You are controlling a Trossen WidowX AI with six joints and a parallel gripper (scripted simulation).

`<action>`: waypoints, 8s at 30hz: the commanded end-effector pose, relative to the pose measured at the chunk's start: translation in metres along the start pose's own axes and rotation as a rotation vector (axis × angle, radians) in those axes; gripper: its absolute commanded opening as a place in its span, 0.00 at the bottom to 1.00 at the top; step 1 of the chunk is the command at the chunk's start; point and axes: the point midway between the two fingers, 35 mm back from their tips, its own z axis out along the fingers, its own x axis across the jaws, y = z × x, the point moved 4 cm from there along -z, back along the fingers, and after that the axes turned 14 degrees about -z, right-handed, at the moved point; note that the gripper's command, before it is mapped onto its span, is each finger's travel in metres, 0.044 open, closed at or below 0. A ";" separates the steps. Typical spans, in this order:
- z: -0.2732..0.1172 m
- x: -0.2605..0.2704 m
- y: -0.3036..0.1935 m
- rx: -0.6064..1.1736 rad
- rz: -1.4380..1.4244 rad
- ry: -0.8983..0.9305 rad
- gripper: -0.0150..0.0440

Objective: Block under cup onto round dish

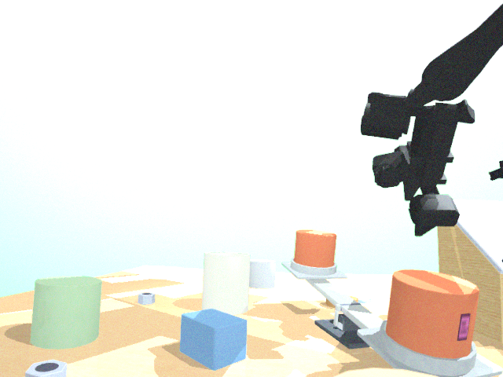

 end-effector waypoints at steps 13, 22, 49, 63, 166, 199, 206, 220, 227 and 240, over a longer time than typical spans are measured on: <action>-0.006 0.004 -0.006 -0.158 -0.115 0.367 1.00; -0.016 0.005 -0.009 -0.345 -0.166 0.570 1.00; -0.065 -0.035 -0.016 -1.113 -0.093 0.731 1.00; -0.074 -0.021 0.007 -0.891 0.034 0.903 1.00; -0.100 0.195 0.111 0.285 1.021 0.861 0.86; -0.117 0.174 0.112 0.279 1.024 0.855 0.25; -0.122 0.167 0.112 0.278 1.024 0.853 0.25; -0.133 0.153 0.111 0.277 1.025 0.851 0.25; -0.139 0.147 0.110 0.277 1.025 0.850 0.25; -0.150 0.135 0.106 0.277 1.025 0.850 0.25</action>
